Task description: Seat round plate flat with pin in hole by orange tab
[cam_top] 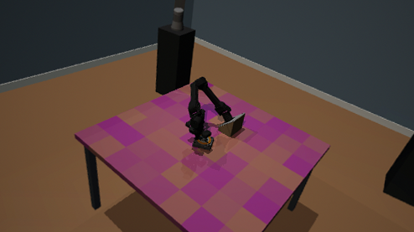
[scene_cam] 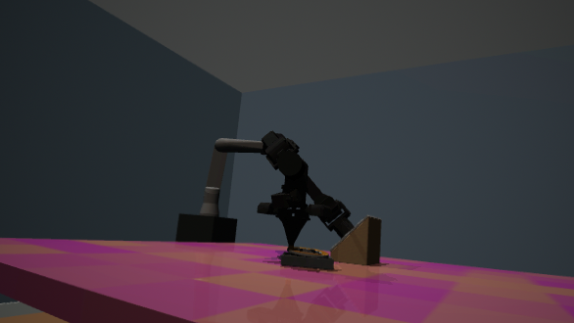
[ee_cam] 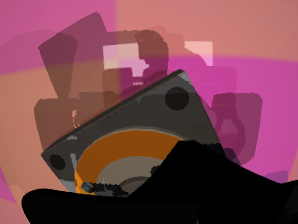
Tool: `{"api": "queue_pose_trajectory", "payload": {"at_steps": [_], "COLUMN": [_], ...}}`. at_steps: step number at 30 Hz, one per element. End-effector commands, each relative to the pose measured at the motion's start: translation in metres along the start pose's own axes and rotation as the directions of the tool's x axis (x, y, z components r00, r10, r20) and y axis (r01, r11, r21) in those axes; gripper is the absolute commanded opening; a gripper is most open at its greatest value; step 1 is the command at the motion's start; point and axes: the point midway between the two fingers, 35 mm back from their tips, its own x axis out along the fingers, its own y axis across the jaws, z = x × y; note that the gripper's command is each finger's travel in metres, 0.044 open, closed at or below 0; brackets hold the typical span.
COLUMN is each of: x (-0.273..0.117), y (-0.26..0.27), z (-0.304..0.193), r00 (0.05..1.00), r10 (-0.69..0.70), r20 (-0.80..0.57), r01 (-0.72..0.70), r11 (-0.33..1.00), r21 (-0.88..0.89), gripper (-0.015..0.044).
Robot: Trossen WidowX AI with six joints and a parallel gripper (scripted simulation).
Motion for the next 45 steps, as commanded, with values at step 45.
{"api": "queue_pose_trajectory", "payload": {"at_steps": [45], "x": [-0.035], "y": [-0.013], "z": [-0.011], "r00": [1.0], "r10": [-0.009], "r20": [-0.009], "r01": [0.009], "r11": [1.0], "r21": [-0.014], "gripper": [0.0]}}
